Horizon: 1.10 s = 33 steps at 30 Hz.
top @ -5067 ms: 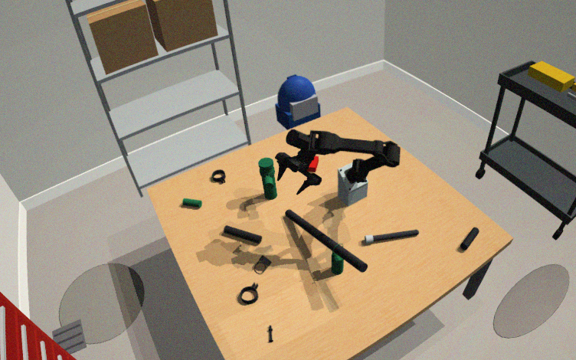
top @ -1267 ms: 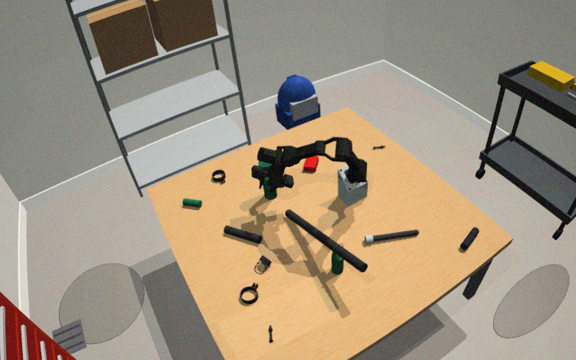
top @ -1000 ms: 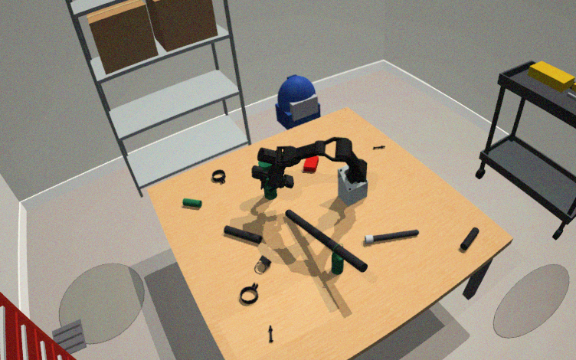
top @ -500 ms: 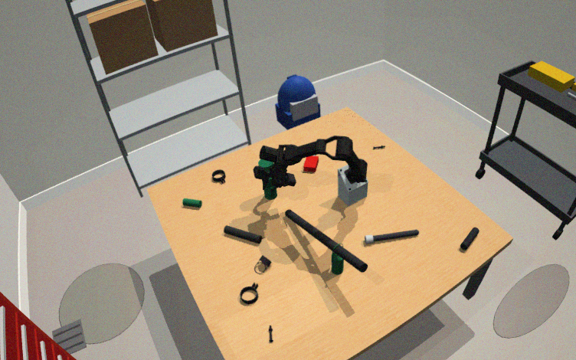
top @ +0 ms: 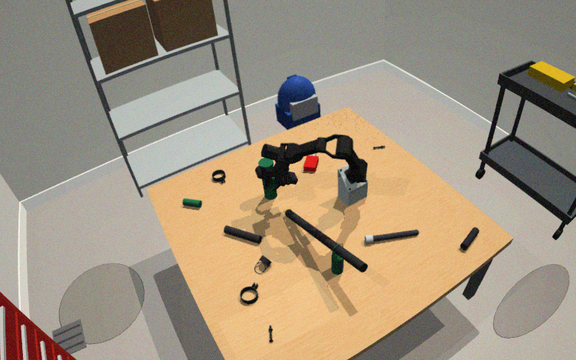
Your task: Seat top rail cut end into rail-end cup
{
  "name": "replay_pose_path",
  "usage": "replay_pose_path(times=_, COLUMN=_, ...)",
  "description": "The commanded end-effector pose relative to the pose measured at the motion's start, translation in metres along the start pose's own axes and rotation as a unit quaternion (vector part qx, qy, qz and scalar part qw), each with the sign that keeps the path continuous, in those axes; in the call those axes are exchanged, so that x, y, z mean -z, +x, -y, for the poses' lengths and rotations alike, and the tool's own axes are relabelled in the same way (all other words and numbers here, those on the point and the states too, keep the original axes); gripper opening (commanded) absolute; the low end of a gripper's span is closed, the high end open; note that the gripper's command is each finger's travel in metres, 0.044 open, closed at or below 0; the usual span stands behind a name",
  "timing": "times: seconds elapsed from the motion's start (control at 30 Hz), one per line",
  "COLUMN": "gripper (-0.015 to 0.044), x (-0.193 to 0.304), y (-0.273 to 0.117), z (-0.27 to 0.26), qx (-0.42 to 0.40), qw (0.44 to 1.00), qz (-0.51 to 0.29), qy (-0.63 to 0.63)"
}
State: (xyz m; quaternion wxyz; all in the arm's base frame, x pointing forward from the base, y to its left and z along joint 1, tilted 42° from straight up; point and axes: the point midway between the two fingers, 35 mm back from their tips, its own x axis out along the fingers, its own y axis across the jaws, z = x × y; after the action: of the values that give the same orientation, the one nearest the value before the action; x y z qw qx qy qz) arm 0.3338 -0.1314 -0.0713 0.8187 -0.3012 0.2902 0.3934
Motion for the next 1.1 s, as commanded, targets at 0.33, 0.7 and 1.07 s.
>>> replay_pose_path(times=0.33, gripper=0.0, x=0.002, y=-0.006, z=-0.009, qx=0.001, qw=0.999, qz=0.027, qy=-0.047)
replay_pose_path(times=0.7, gripper=0.0, x=0.003, y=-0.01, z=-0.015, qx=0.001, qw=0.996, qz=0.045, qy=-0.08)
replay_pose_path(times=1.07, gripper=0.0, x=0.005, y=-0.013, z=-0.021, qx=0.0, qw=0.992, qz=0.063, qy=-0.111)
